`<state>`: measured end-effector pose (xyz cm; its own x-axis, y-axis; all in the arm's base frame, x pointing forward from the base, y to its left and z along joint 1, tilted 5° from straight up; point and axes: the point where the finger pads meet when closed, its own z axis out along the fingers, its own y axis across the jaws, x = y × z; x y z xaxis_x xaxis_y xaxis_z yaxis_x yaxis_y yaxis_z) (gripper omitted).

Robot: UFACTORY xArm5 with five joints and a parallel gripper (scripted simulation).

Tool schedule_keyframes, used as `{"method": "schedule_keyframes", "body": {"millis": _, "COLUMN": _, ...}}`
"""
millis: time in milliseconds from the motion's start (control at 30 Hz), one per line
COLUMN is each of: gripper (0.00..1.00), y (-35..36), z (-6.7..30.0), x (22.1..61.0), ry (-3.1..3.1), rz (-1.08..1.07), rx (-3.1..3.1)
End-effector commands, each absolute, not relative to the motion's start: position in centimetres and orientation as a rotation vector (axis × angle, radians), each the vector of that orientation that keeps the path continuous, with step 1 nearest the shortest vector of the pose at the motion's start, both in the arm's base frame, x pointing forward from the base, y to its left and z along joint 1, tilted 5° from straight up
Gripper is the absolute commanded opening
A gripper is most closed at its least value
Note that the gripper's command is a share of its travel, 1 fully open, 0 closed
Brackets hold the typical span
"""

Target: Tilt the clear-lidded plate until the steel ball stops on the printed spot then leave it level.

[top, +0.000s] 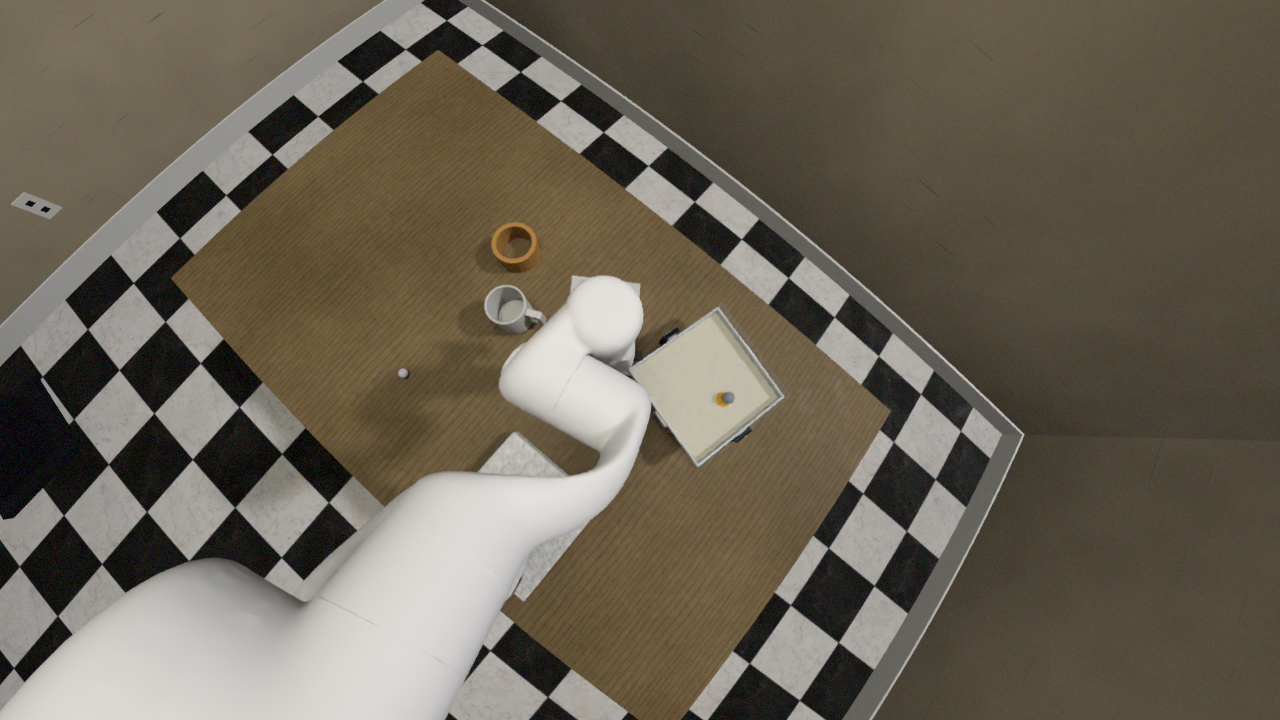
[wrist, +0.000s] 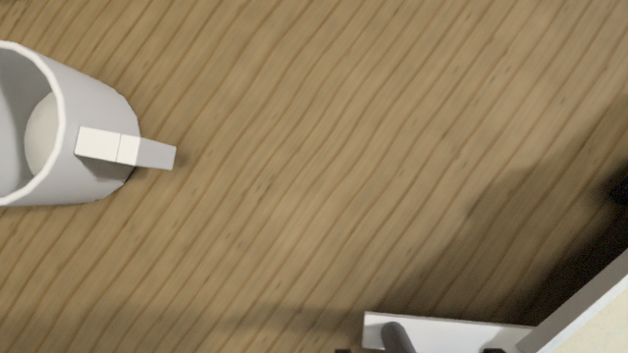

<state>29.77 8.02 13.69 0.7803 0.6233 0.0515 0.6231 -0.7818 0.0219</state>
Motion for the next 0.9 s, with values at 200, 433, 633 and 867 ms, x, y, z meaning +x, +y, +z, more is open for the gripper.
{"method": "schedule_keyframes", "body": {"millis": 200, "gripper": 0.0, "y": 7.97, "z": 13.66, "x": 29.76, "ry": 1.042, "rz": 0.087, "rx": 2.958}}
{"method": "schedule_keyframes", "body": {"millis": 433, "gripper": 0.0, "y": 8.01, "z": 13.67, "x": 29.82, "ry": 1.034, "rz": 0.087, "rx": 2.961}}
{"method": "schedule_keyframes", "body": {"millis": 633, "gripper": 0.0, "y": 8.03, "z": 13.68, "x": 29.86, "ry": 1.029, "rz": 0.088, "rx": 2.963}}
{"method": "schedule_keyframes", "body": {"millis": 867, "gripper": 0.0, "y": 8.06, "z": 13.71, "x": 29.92, "ry": 1.02, "rz": 0.088, "rx": 2.966}}
